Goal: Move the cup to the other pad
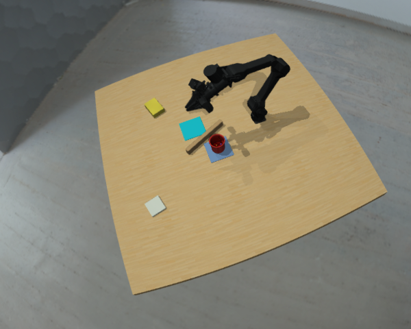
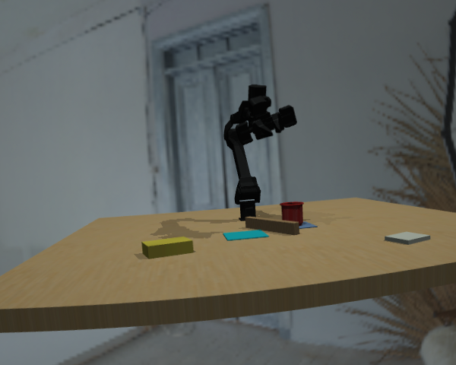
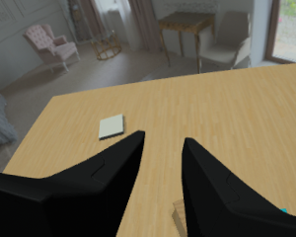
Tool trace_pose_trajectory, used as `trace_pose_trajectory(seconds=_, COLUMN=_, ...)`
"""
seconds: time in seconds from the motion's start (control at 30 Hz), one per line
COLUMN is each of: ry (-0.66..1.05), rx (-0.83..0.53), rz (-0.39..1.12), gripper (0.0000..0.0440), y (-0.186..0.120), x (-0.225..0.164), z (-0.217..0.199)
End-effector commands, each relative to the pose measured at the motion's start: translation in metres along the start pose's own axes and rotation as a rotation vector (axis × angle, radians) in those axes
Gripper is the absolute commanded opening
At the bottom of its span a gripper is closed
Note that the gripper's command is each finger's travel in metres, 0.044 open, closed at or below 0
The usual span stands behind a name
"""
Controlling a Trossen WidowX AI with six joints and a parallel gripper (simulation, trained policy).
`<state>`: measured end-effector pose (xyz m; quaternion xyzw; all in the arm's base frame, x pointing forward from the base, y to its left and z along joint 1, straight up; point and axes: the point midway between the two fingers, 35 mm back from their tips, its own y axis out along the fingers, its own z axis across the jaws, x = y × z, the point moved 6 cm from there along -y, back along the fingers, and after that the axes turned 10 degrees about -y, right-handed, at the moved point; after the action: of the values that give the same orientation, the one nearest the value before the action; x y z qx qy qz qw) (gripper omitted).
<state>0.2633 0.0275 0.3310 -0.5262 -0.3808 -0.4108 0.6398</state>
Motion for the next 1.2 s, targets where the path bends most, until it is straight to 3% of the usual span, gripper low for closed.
trace_pose_trajectory(seconds=0.0, ry=0.044, rx=0.01, rz=0.05, gripper=0.0105, y=0.003, x=0.001, z=0.005)
trace_pose_trajectory(seconds=1.17, ry=0.435, rx=-0.088, rz=0.543, gripper=0.012, y=0.015, x=-0.006, z=0.044)
